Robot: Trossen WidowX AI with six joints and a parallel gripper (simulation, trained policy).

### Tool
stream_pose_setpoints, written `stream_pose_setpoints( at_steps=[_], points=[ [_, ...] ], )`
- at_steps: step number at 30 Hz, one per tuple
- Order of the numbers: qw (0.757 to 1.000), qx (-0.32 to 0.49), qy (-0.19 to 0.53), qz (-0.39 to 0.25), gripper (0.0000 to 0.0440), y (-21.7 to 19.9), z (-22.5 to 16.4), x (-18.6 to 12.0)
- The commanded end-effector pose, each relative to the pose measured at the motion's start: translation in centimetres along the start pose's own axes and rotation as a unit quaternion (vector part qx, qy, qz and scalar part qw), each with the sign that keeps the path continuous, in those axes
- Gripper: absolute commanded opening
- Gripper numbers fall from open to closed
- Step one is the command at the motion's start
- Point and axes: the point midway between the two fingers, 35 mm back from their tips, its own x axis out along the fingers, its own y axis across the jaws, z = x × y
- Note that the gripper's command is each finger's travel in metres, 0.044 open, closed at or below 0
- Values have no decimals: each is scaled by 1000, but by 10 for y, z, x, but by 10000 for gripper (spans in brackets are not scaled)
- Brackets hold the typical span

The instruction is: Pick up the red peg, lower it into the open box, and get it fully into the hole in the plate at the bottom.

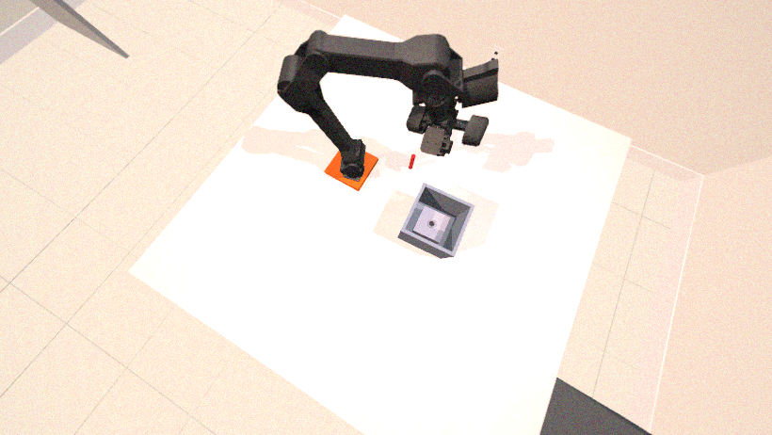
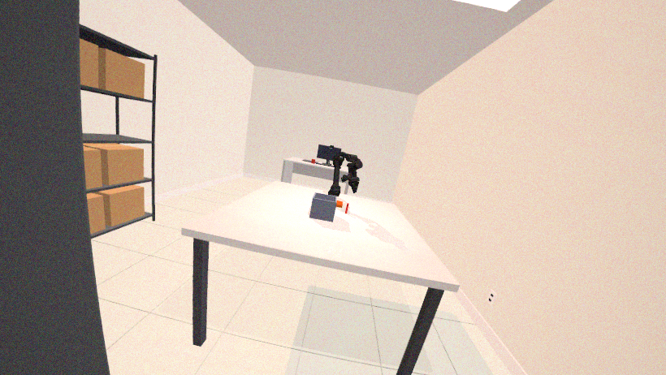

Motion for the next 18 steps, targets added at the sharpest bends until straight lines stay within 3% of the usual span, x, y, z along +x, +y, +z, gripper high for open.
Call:
stream_pose_setpoints(
  at_steps=[1, 18],
  points=[
    [998, -30, -8, -56, 440, -23, 0, 12],
    [974, -108, -34, -196, 440, -86, 14, 40]
  ],
)
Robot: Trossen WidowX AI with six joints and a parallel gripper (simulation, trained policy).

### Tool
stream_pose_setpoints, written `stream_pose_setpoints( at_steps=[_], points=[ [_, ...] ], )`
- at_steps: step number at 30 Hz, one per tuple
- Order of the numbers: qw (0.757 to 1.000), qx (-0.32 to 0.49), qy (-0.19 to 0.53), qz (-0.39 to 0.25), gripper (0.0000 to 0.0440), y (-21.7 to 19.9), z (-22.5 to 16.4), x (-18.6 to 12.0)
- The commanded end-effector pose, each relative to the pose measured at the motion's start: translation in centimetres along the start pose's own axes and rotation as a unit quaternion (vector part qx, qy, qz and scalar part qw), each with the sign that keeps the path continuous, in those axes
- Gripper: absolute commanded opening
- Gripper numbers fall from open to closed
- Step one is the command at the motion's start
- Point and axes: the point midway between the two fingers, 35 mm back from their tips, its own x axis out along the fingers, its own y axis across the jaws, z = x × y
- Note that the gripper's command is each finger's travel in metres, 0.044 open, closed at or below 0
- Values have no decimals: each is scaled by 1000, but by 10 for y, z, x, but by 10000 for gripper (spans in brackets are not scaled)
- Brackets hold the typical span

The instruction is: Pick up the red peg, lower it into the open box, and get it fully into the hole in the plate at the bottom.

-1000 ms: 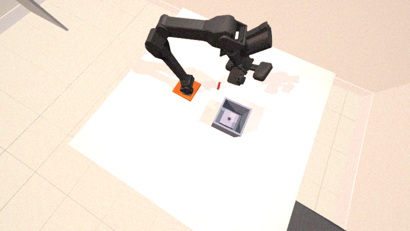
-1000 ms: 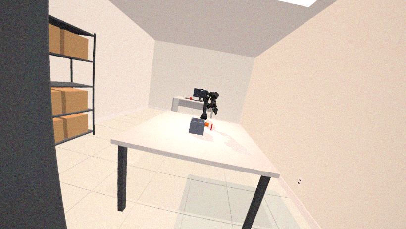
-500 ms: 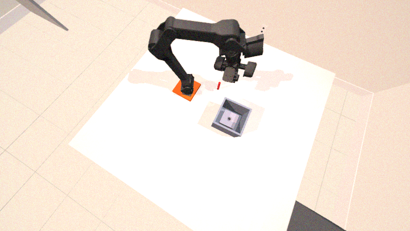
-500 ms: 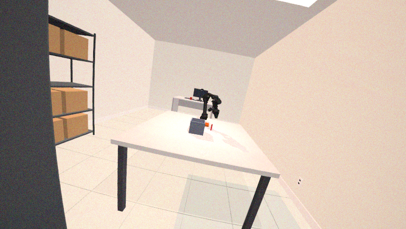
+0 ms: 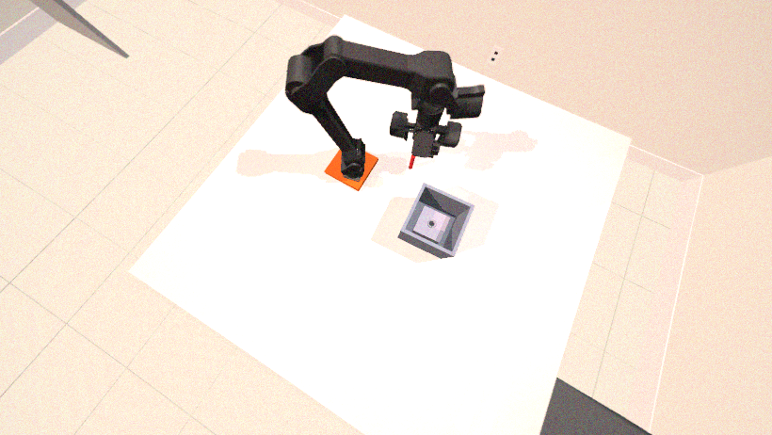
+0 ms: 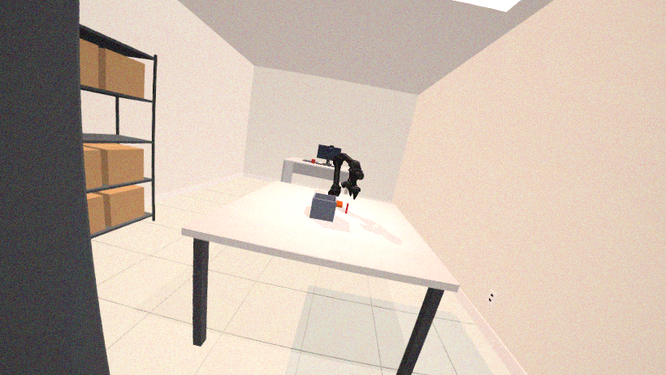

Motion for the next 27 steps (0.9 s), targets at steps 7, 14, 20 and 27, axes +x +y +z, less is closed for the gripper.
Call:
stream_pose_setpoints(
  at_steps=[7, 14, 20, 27],
  points=[
    [998, -24, -3, -56, 440, -21, 8, 31],
    [997, -25, -4, -71, 440, -28, 17, 52],
    [997, -22, -10, -75, 440, -30, 24, 71],
    [997, -24, -22, -72, 395, -29, 32, 87]
  ],
)
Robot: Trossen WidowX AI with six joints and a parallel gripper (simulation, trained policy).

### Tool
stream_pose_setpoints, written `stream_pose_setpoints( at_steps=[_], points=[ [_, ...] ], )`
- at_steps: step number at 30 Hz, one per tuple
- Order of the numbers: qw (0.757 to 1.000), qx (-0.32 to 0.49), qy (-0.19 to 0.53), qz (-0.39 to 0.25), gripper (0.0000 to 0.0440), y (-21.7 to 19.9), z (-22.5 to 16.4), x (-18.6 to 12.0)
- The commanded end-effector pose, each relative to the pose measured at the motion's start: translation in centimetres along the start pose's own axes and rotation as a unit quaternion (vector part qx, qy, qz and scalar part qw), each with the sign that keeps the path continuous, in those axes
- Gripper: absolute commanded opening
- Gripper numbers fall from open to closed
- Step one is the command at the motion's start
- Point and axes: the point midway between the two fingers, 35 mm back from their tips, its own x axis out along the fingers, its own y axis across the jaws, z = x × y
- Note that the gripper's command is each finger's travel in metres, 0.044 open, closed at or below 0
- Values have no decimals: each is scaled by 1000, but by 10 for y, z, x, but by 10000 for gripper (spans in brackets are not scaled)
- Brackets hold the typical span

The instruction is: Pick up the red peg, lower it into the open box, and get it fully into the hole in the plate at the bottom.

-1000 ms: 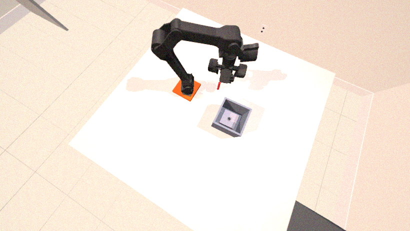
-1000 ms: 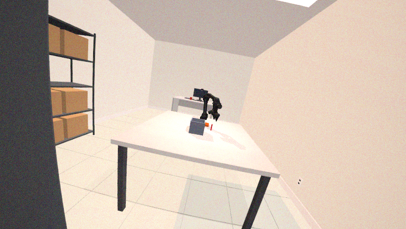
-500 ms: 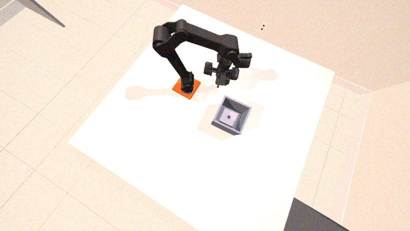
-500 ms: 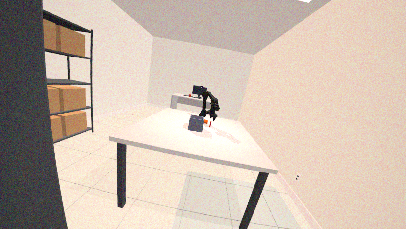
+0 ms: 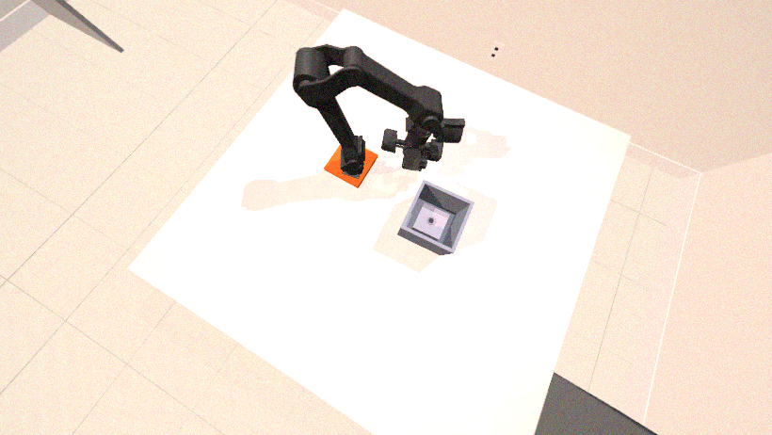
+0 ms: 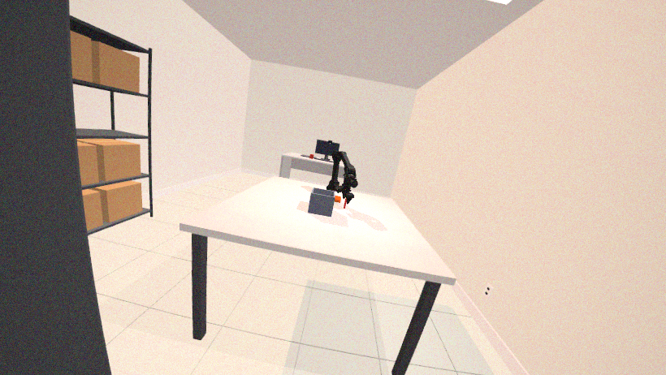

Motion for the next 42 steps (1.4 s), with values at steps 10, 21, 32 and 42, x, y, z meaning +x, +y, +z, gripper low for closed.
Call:
stream_pose_setpoints(
  at_steps=[10, 21, 32, 42],
  points=[
    [1000, -24, -14, 2, 143, 10, 7, 17],
    [998, -51, 11, 37, 0, 22, -1, -2],
    [990, -70, 39, 112, 0, 28, -7, -50],
    [979, -90, 21, 180, 0, 29, 5, -104]
  ],
)
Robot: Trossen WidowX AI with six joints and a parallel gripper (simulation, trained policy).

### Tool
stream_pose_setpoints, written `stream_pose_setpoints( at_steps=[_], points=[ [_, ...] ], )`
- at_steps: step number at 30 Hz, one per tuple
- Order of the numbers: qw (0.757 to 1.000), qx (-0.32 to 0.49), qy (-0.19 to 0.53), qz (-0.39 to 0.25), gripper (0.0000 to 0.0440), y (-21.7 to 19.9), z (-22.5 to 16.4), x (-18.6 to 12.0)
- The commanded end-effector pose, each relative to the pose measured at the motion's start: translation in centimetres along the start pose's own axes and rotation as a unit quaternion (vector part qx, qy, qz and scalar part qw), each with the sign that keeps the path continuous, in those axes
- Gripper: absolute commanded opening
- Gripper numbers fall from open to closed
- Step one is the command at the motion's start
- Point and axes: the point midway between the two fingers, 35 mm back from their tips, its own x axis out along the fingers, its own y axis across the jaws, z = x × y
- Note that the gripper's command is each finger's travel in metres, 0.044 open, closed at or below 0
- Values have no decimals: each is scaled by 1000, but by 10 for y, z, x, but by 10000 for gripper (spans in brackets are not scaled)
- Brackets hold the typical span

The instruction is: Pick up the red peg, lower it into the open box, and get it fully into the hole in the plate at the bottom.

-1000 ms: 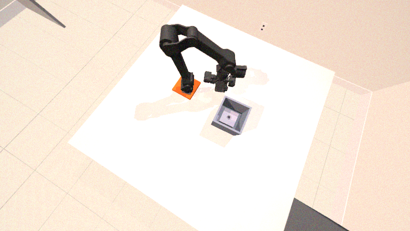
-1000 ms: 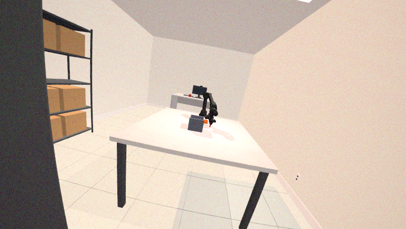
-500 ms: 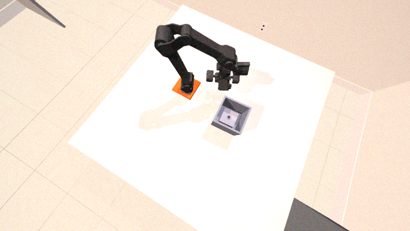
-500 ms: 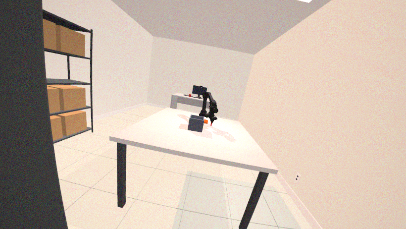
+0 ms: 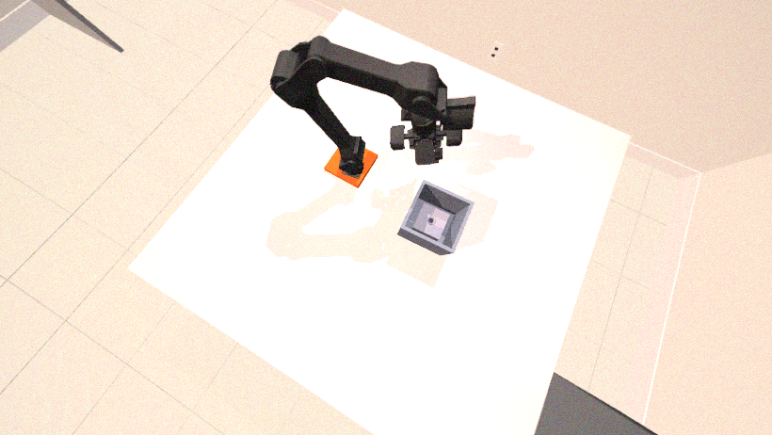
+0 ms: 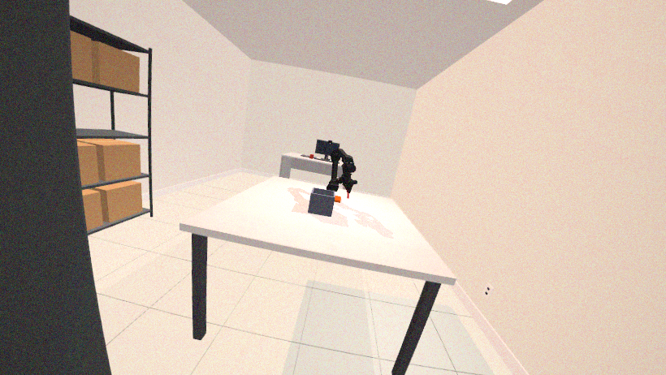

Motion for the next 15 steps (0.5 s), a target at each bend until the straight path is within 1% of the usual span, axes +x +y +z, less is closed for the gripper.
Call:
stream_pose_setpoints(
  at_steps=[1, 9, 15],
  points=[
    [999, -10, -14, 28, 0, 5, 6, -23],
    [996, -16, -60, 64, 0, 14, 27, -63],
    [993, -10, -96, 69, 0, 14, 49, -81]
  ],
)
